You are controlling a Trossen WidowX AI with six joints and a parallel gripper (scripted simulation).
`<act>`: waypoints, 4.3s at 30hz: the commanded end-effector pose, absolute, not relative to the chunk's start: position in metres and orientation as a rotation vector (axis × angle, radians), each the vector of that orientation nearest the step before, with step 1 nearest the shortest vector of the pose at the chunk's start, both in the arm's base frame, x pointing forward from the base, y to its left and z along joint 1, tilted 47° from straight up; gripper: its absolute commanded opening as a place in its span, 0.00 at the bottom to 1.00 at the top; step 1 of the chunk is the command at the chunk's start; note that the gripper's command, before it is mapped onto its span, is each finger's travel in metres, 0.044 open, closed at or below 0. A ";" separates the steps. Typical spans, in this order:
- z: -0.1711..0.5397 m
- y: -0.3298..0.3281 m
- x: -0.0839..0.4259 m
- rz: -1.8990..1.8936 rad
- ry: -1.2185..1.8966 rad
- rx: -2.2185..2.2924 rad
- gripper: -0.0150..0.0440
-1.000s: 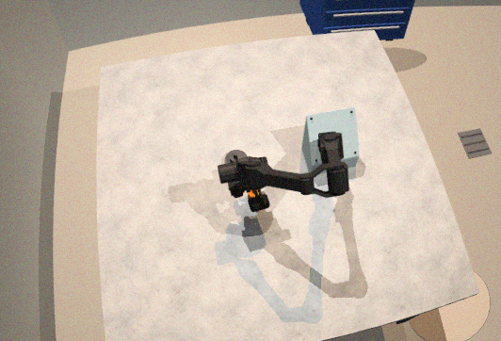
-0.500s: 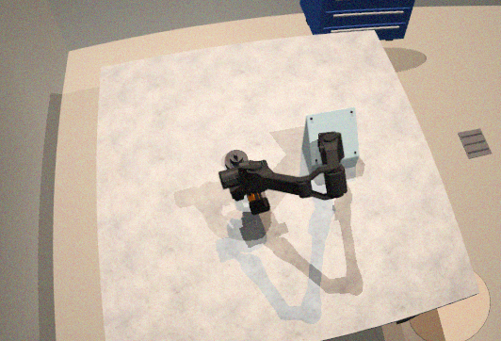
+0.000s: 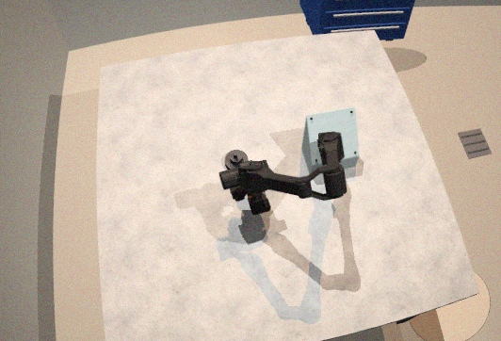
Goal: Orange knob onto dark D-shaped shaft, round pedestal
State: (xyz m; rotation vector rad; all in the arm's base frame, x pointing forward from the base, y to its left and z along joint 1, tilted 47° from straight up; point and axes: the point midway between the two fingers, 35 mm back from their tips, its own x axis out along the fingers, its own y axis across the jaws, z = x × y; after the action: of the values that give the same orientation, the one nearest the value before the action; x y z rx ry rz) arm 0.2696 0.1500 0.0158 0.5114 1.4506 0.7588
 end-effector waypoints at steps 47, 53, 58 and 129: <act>0.076 0.031 0.294 0.752 1.455 0.509 0.25; 0.060 0.023 0.300 0.751 1.454 0.508 0.25; 0.046 0.017 0.305 0.751 1.454 0.508 0.25; -0.056 0.001 0.314 0.758 1.449 0.502 0.25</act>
State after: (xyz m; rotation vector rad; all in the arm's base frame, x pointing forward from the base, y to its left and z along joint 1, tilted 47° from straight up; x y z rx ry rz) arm 0.3156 0.0005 -0.0557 0.4956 1.4494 0.7579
